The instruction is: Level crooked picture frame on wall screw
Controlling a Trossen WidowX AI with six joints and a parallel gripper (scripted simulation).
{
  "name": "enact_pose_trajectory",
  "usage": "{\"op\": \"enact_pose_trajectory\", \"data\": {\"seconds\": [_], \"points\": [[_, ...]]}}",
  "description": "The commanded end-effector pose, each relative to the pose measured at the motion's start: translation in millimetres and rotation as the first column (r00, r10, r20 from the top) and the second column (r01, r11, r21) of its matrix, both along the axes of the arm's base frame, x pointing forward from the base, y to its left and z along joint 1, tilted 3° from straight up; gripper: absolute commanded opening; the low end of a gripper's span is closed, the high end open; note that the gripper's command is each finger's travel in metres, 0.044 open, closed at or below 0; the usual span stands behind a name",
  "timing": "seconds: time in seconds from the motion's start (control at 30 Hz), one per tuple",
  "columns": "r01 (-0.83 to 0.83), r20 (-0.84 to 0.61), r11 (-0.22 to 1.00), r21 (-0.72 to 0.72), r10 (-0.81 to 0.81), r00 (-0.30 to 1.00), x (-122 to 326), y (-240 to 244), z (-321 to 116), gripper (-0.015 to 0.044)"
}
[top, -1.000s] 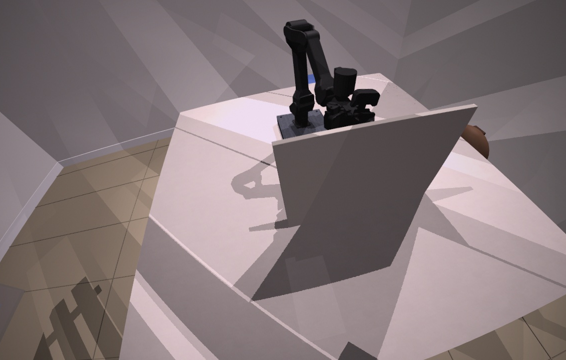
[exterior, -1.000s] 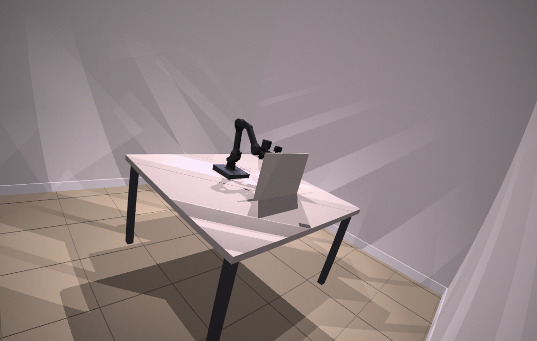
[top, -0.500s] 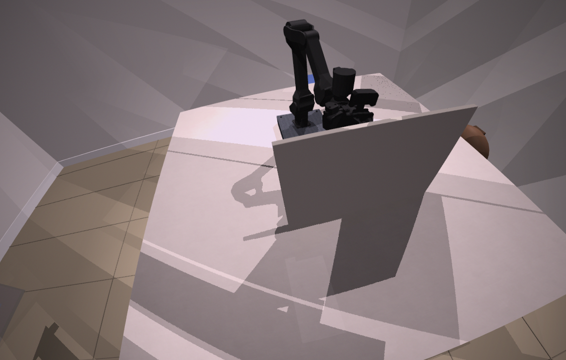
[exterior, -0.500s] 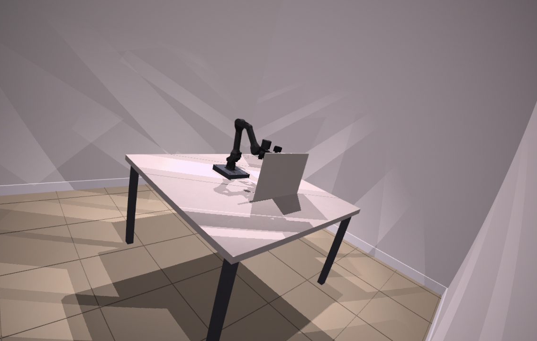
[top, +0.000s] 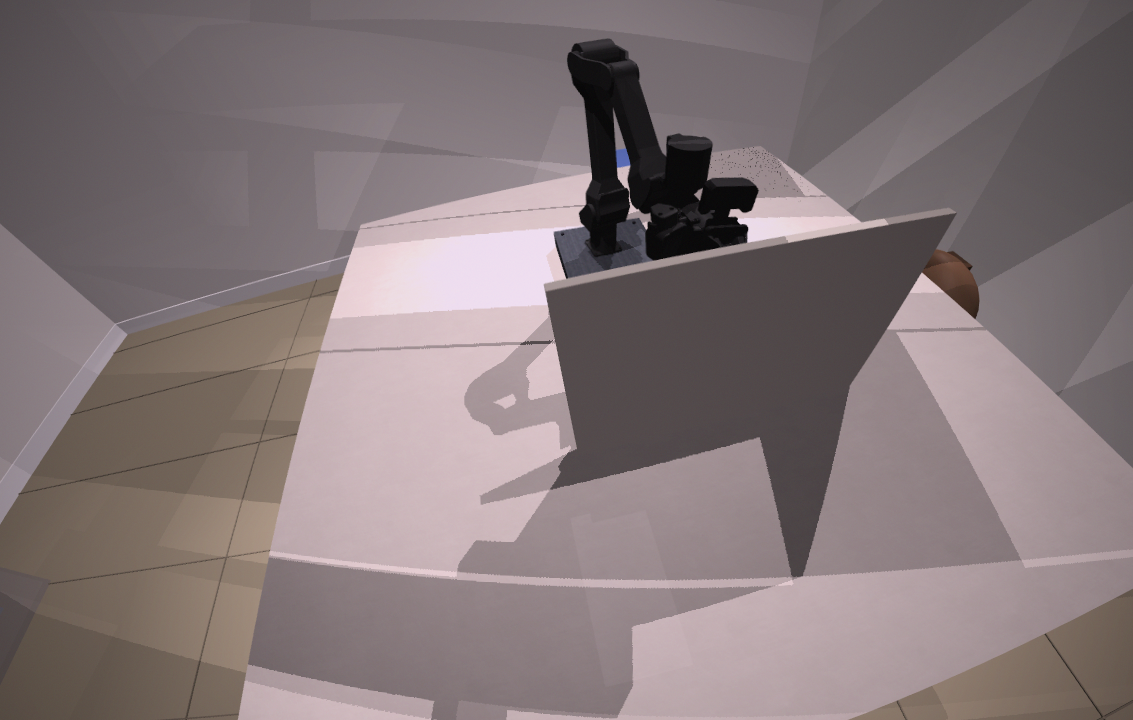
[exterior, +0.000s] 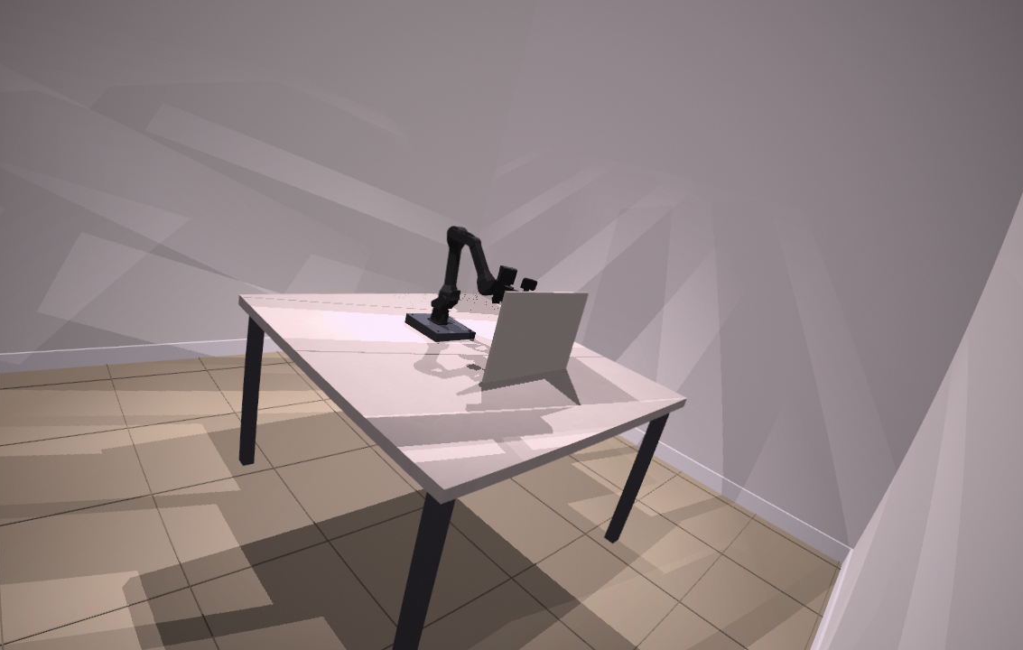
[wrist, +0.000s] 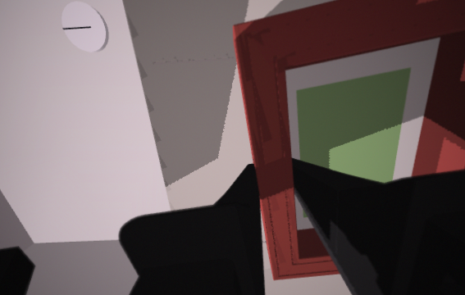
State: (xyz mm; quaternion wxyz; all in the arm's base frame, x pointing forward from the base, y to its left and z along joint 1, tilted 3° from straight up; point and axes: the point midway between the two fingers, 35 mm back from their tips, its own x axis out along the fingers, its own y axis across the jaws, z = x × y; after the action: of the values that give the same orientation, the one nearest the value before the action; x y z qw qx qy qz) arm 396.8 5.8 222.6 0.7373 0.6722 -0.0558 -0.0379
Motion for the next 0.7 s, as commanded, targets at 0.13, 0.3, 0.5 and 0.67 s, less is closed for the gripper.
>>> {"op": "enact_pose_trajectory", "data": {"seconds": [0.13,0.3,0.5,0.67], "points": [[-0.002,0.012,1.0,0.004,0.002,1.0,-0.5,0.2,1.9,0.0],[-0.002,0.012,1.0,0.004,0.002,1.0,-0.4,0.0,0.3,0.0],[-0.002,0.012,1.0,0.004,0.002,1.0,-0.4,-0.3,-1.7,0.0],[-0.002,0.012,1.0,0.004,0.002,1.0,-0.3,-0.5,-3.4,0.0]]}}
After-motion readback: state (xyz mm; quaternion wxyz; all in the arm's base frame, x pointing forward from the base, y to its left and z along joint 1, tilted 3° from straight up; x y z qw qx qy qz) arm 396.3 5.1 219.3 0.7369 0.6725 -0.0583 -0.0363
